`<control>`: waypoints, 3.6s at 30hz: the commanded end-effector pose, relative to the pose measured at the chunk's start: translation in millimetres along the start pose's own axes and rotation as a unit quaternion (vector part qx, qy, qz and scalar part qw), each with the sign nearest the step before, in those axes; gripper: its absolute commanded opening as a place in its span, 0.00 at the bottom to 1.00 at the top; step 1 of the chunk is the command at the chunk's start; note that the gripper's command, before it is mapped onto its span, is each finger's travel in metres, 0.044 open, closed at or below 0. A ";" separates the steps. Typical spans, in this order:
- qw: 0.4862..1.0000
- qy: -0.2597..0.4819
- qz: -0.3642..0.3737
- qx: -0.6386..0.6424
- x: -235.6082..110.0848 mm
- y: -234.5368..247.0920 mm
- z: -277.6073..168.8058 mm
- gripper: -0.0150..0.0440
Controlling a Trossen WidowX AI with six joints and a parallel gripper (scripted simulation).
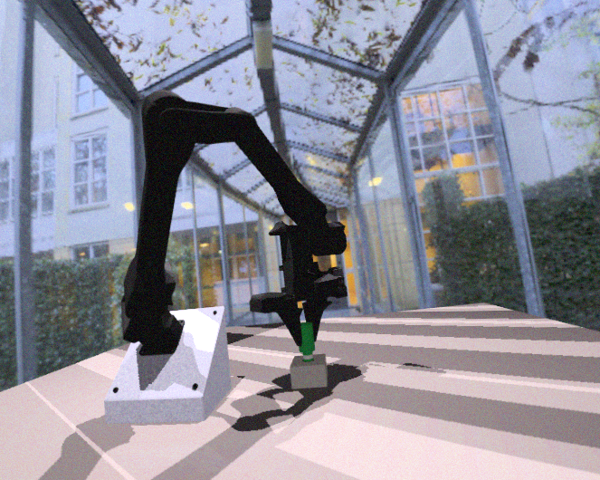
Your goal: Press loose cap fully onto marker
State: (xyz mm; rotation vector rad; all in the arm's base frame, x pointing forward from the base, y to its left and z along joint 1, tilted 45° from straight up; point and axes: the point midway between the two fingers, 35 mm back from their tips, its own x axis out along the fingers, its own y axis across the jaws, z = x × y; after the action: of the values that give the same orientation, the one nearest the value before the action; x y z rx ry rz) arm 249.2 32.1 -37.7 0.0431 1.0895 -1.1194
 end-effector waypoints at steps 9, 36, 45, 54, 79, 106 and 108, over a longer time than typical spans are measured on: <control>1.000 0.000 0.000 0.000 0.0 0.0 0.0 0.65; 0.998 0.001 0.001 -0.065 -73.8 0.5 -0.8 0.87; 0.919 -0.001 0.000 -0.395 -65.8 0.5 -1.2 0.47; 0.919 -0.001 0.000 -0.395 -65.8 0.5 -1.2 0.25; 0.919 -0.001 0.000 -0.395 -44.7 0.5 -0.9 0.25; 0.920 0.000 0.006 -0.392 -82.6 5.3 0.3 0.25; 0.920 0.000 0.005 -0.392 -110.3 2.9 -0.4 0.25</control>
State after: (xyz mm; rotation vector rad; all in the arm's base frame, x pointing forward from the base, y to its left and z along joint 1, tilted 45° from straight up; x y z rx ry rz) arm 251.1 77.3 8.1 -0.5916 1.4801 -0.6173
